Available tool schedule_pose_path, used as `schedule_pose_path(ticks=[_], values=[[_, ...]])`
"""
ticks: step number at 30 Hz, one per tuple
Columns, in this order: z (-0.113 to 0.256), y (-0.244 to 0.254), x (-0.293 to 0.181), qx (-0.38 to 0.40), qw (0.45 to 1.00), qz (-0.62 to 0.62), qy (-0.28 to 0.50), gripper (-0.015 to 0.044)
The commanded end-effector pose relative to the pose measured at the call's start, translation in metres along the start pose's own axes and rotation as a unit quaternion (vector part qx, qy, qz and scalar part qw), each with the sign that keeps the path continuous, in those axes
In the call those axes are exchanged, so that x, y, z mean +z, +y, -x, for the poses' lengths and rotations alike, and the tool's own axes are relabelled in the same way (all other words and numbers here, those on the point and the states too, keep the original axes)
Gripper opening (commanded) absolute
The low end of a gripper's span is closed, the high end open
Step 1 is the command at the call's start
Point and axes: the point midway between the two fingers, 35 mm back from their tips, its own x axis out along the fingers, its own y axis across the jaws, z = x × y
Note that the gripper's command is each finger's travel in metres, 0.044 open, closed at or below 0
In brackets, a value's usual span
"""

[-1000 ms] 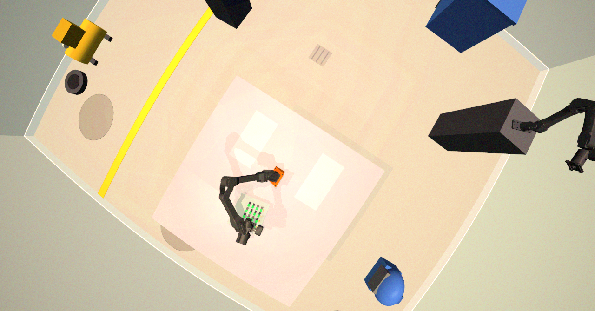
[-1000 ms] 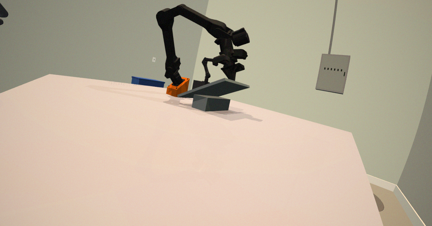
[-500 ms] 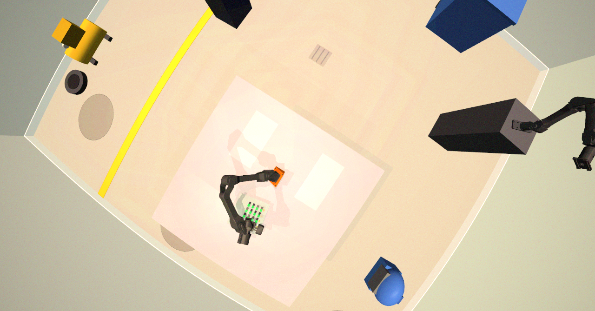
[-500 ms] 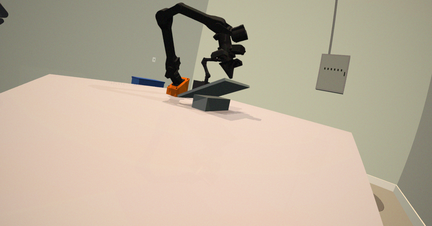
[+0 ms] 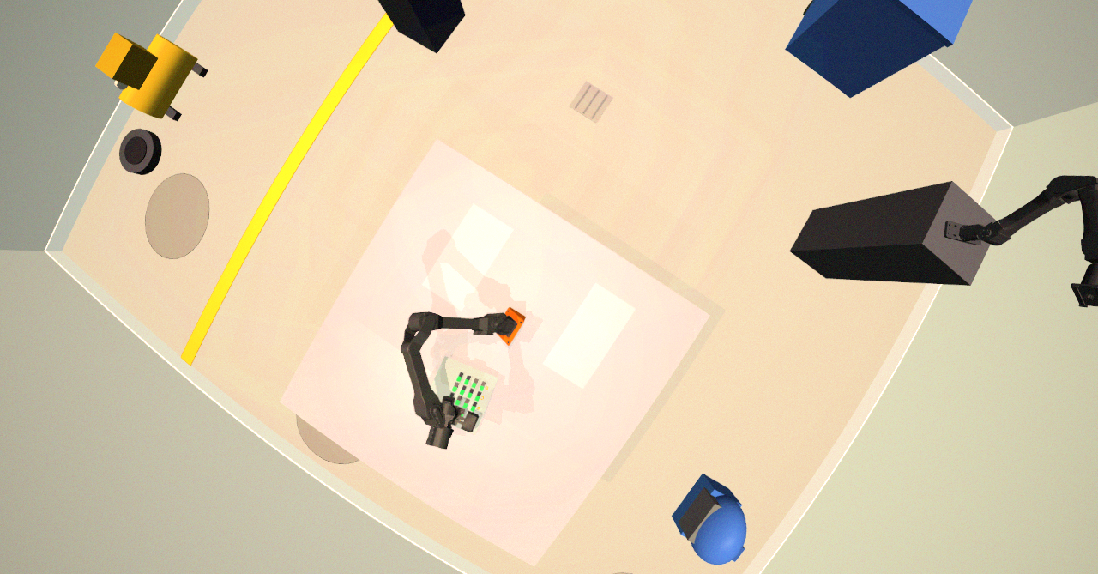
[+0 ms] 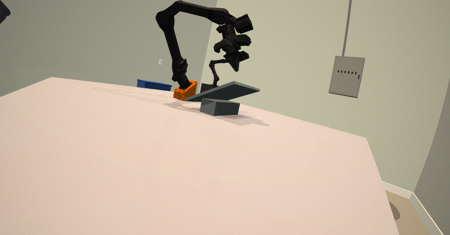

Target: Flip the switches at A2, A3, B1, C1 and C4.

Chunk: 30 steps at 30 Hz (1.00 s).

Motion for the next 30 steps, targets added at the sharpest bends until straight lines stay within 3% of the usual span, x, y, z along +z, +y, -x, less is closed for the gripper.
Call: schedule_pose_path(ticks=[1,30], values=[[-0.022,-0.003,0.000,-0.002,1.000,0.005,0.008,0.0000],[-0.057,-0.004,0.000,-0.003,1.000,0.004,0.012,0.0000]])
